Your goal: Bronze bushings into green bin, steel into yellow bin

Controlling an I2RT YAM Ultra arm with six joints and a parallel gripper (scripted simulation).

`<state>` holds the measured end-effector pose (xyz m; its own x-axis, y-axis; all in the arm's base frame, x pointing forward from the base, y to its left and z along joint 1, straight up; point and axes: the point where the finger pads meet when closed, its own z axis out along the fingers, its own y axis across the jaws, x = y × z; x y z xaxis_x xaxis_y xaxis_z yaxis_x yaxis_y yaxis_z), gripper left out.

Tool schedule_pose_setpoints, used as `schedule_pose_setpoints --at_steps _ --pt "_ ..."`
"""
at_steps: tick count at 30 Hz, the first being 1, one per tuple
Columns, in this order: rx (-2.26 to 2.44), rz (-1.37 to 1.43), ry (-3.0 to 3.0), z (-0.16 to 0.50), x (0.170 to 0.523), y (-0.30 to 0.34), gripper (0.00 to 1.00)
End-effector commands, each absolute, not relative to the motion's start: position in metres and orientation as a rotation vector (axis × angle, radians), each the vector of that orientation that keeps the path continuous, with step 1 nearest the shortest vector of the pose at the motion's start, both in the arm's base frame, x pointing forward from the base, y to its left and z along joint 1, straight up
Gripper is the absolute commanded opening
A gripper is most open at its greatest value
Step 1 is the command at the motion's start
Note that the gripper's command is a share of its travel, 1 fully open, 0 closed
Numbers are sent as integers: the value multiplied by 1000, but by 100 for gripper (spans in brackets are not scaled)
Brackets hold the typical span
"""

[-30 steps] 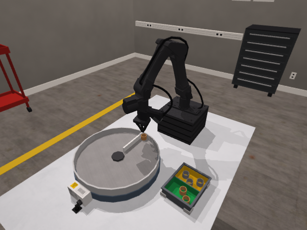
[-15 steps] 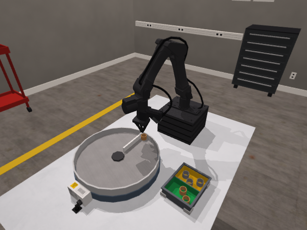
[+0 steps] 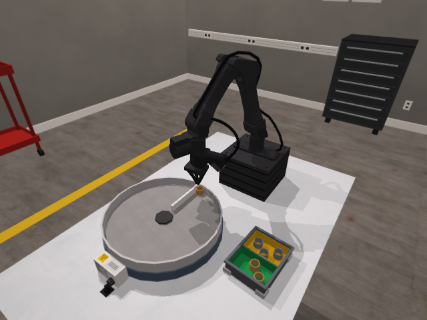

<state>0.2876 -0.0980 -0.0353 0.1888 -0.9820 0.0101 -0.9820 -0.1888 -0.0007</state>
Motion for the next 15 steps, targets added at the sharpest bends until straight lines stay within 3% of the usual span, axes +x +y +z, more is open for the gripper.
schedule_pose_setpoints --at_steps 1,15 --pt "2435 22 -2006 -29 294 -98 12" --pt "2428 4 -2008 -30 284 -96 12"
